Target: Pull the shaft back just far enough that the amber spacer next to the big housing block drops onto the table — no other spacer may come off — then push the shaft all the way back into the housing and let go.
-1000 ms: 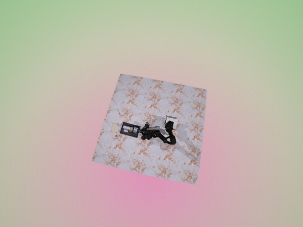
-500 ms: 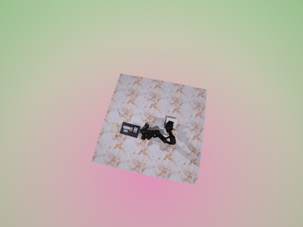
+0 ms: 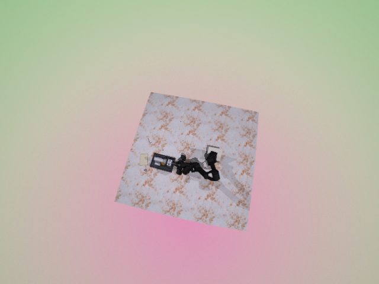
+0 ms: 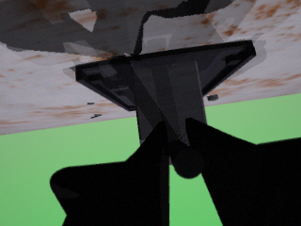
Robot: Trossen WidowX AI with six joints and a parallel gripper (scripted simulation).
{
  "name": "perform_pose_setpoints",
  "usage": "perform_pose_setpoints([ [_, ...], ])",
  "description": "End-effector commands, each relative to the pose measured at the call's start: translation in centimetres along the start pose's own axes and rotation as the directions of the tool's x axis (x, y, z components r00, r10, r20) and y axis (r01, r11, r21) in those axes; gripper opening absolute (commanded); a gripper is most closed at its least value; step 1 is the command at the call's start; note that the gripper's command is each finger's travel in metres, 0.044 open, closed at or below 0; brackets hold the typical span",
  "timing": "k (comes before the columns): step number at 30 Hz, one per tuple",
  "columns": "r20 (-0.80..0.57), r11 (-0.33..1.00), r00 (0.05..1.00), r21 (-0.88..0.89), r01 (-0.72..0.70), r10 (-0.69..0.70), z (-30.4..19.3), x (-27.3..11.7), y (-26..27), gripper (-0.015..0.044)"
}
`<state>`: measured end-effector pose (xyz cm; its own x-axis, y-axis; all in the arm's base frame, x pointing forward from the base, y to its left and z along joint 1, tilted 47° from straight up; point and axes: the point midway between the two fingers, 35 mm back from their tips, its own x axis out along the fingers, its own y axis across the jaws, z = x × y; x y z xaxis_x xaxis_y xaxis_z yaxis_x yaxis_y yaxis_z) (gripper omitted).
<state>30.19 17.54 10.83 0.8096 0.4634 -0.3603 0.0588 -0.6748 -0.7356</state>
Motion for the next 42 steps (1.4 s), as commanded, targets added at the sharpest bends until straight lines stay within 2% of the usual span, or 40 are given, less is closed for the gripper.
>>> perform_pose_setpoints([
  [1,-0.004,1.000,1.000,-0.004,-0.002,0.002,-0.2,0.2,0.0,0.0000],
  [42,-0.005,1.000,1.000,-0.004,-0.002,0.001,-1.0,1.5,0.0,0.0000],
])
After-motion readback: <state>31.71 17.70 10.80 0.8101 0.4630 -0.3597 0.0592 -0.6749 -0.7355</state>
